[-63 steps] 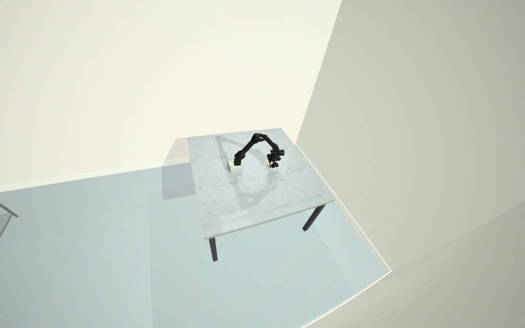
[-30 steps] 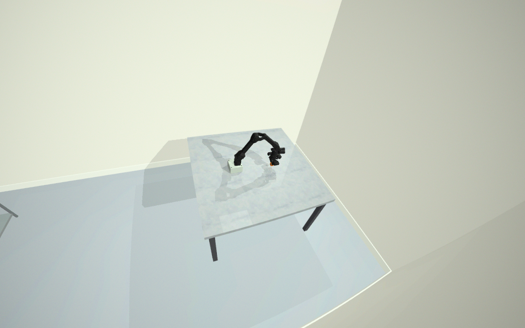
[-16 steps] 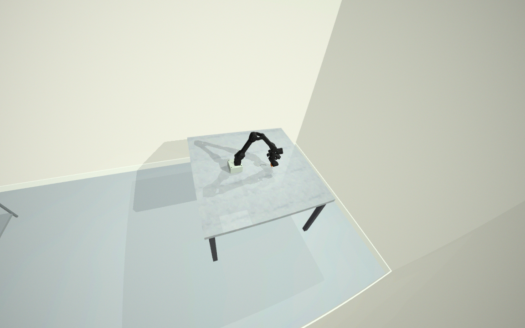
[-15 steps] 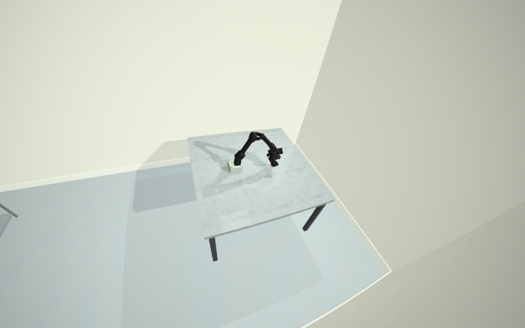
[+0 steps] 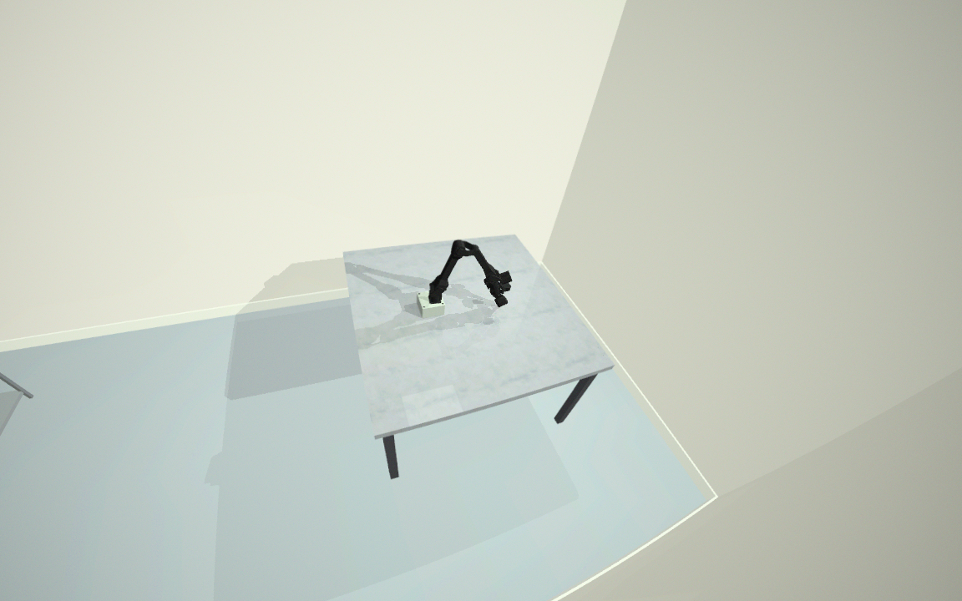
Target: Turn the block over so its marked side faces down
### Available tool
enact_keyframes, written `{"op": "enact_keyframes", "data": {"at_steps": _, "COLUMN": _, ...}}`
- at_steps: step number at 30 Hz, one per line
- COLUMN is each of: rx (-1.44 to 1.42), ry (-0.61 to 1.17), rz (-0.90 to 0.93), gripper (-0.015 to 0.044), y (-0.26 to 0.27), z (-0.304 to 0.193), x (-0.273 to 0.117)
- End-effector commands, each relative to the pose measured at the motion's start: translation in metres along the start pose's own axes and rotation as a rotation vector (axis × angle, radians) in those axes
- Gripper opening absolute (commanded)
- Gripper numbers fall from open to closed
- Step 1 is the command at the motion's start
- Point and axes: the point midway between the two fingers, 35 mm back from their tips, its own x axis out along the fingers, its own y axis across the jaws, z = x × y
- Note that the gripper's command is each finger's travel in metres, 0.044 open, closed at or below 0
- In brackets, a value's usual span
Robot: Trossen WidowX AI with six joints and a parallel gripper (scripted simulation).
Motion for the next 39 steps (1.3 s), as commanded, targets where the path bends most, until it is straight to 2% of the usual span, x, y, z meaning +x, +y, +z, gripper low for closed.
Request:
{"op": "enact_keyframes", "data": {"at_steps": 1, "rx": -0.009, "ry": -0.069, "rz": 0.002, "gripper": 0.0000, "y": 0.001, "z": -0.001, "x": -0.004}}
{"op": "enact_keyframes", "data": {"at_steps": 11, "rx": -0.010, "ry": -0.129, "rz": 0.002, "gripper": 0.0000, "y": 0.001, "z": -0.002, "x": -0.001}}
{"op": "enact_keyframes", "data": {"at_steps": 25, "rx": -0.002, "ry": -0.338, "rz": 0.003, "gripper": 0.0000, "y": -0.002, "z": -0.003, "x": 0.026}}
{"op": "enact_keyframes", "data": {"at_steps": 39, "rx": -0.006, "ry": -0.543, "rz": 0.004, "gripper": 0.0000, "y": 0.000, "z": -0.012, "x": 0.027}}
